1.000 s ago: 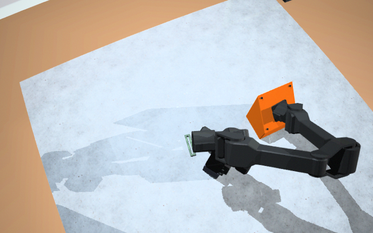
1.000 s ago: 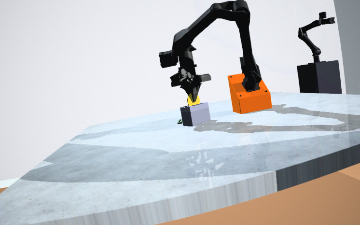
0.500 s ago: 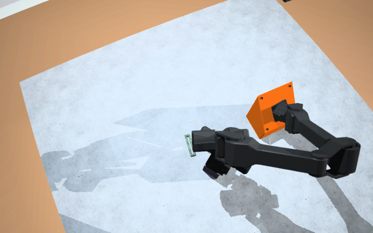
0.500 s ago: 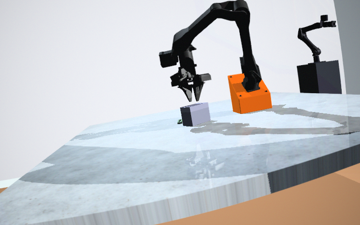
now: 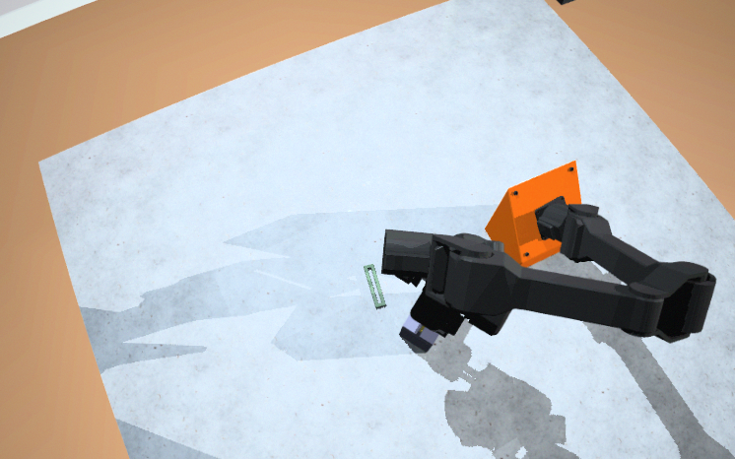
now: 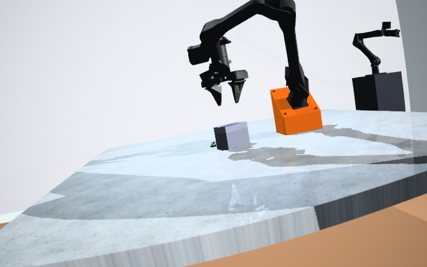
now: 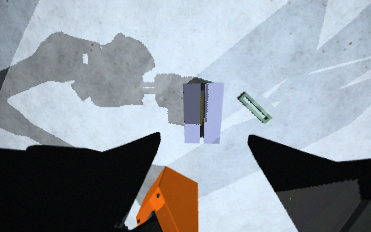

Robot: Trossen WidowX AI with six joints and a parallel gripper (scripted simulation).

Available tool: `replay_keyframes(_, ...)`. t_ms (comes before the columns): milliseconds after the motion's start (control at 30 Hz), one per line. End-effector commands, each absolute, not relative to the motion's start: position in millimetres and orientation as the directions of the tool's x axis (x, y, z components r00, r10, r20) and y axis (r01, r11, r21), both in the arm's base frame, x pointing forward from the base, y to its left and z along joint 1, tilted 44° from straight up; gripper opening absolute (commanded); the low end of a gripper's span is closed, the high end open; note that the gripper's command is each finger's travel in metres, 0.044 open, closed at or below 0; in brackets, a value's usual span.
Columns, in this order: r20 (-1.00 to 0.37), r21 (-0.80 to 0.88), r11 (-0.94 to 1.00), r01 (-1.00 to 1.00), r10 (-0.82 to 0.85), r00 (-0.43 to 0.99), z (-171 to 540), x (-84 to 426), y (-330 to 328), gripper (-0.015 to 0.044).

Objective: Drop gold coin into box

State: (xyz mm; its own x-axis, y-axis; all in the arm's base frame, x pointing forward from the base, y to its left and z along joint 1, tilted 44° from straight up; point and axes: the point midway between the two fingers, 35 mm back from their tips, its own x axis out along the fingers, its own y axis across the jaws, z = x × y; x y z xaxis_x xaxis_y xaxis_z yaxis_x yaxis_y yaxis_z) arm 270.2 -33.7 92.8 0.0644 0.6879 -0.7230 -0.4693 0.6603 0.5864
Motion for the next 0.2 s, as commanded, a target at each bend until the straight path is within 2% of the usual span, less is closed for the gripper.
replay_keyframes(0, -0.725, 0.583, 0.658, -0.477, 0.686, 0.060, 94.8, 269.7, -34.5, 0.0440)
replay_keyframes(167, -0.725, 0.583, 0.658, -0.477, 0.686, 0.060, 94.8, 269.7, -34.5, 0.0440)
